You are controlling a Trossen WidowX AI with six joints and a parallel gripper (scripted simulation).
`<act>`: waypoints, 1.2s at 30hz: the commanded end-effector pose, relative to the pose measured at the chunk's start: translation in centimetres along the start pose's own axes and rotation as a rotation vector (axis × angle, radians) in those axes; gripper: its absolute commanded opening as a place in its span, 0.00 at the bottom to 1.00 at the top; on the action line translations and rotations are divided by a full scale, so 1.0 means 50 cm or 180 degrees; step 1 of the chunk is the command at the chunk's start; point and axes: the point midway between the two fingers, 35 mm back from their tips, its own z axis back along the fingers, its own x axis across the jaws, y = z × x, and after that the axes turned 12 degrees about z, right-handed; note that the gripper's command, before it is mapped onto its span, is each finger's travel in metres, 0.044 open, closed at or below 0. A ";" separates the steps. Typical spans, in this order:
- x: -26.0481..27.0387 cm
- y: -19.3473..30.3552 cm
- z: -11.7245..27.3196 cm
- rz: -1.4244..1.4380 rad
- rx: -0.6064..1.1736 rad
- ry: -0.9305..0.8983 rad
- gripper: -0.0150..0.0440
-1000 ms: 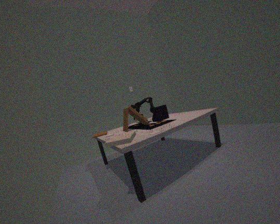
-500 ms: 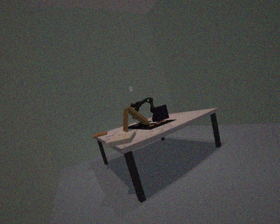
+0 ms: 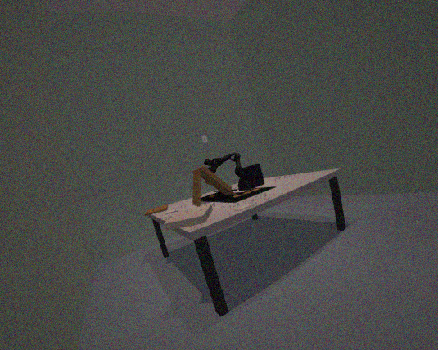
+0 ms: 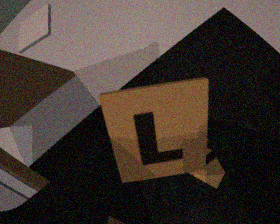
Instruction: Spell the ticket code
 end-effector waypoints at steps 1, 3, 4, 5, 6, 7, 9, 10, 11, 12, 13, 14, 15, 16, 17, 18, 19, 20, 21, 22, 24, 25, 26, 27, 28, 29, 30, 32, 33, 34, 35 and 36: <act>0.002 -0.017 0.008 0.0350 -0.0145 -0.0020 0.25; 0.003 -0.025 0.012 0.0535 -0.0212 -0.0018 0.25; 0.003 -0.029 0.014 0.0627 -0.0246 -0.0015 0.25; 0.004 -0.032 0.016 0.0719 -0.0279 -0.0011 0.25; 0.004 -0.036 0.018 0.0812 -0.0313 -0.0006 0.25; 0.004 -0.040 0.020 0.0904 -0.0346 0.0000 0.25; 0.005 -0.048 0.024 0.1088 -0.0412 0.0015 0.25; 0.005 -0.052 0.026 0.1179 -0.0445 0.0024 0.25; 0.005 -0.055 0.028 0.1255 -0.0473 0.0032 0.25; 0.006 -0.057 0.029 0.1300 -0.0489 0.0038 0.25; 0.006 -0.057 0.030 0.1316 -0.0494 0.0040 0.25; 0.006 -0.057 0.030 0.1316 -0.0494 0.0040 0.25; 0.006 -0.057 0.030 0.1316 -0.0494 0.0040 0.25; 0.006 -0.057 0.030 0.1316 -0.0494 0.0040 0.25; 0.006 -0.057 0.030 0.1316 -0.0494 0.0040 0.25; 0.005 -0.057 0.030 0.1316 -0.0494 0.0040 0.25; 0.006 -0.058 0.030 0.1316 -0.0494 0.0040 0.25; 0.006 -0.058 0.030 0.1316 -0.0494 0.0040 0.25; 0.006 -0.057 0.030 0.1316 -0.0494 0.0040 0.25; 0.006 -0.057 0.030 0.1316 -0.0494 0.0040 0.25; 0.007 -0.056 0.029 0.1316 -0.0494 0.0040 0.25; 0.007 -0.056 0.029 0.1316 -0.0494 0.0040 0.25; 0.008 -0.055 0.029 0.1316 -0.0494 0.0040 0.25; 0.009 -0.055 0.029 0.1316 -0.0494 0.0039 0.25; 0.010 -0.054 0.029 0.1315 -0.0494 0.0039 0.25; 0.011 -0.054 0.029 0.1315 -0.0494 0.0039 0.25; 0.013 -0.053 0.028 0.1315 -0.0494 0.0039 0.25; 0.015 -0.053 0.028 0.1315 -0.0494 0.0039 0.25; 0.016 -0.052 0.028 0.1315 -0.0494 0.0039 0.25; 0.017 -0.052 0.028 0.1315 -0.0494 0.0039 0.25; 0.018 -0.052 0.028 0.1315 -0.0494 0.0039 0.25; 0.019 -0.052 0.028 0.1315 -0.0494 0.0039 0.25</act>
